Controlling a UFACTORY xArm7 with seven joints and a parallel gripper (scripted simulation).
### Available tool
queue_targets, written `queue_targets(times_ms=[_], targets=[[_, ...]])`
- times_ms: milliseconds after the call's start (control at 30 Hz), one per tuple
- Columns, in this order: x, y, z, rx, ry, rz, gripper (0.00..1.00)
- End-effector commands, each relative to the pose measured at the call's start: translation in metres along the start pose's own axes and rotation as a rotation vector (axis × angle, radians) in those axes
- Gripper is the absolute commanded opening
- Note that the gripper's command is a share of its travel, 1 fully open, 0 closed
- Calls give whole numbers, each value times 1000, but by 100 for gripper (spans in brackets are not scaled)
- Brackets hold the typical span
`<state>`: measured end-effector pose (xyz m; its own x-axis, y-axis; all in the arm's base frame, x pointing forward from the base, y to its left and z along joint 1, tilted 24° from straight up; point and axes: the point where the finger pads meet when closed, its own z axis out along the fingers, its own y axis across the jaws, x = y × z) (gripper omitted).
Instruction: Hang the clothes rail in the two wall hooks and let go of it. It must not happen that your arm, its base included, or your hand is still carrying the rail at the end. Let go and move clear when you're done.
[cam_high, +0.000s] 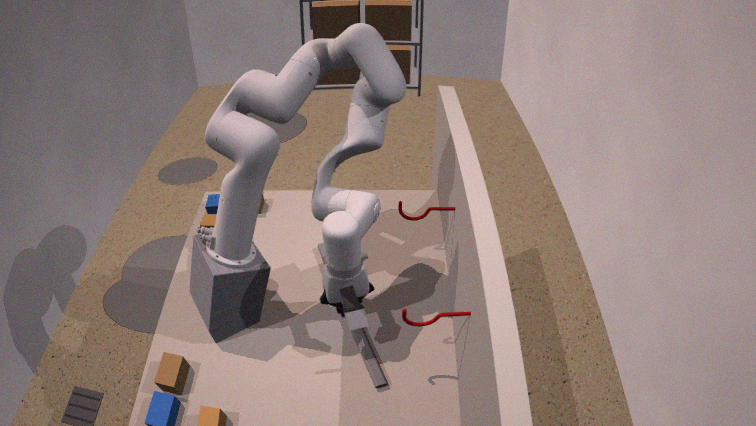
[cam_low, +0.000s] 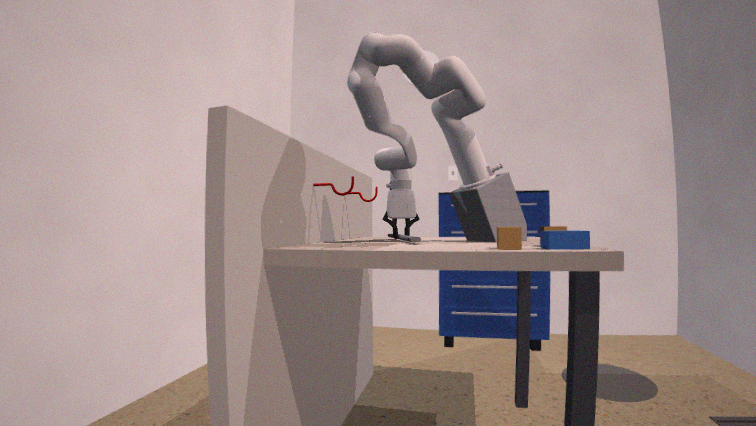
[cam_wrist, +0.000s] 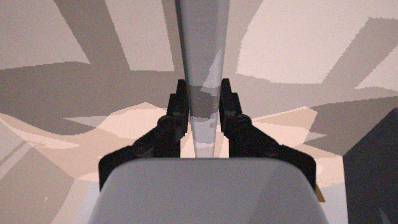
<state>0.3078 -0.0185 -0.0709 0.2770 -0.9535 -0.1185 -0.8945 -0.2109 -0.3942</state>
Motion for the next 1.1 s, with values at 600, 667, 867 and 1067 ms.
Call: queue_targets(times_ms=[600,667,867,1067], targets=[[1,0,0,1,1,1,0],[1,0,0,1,1,1,0],[1,0,-2,1,1,1,0],[1,0,-6,1,1,1,0]])
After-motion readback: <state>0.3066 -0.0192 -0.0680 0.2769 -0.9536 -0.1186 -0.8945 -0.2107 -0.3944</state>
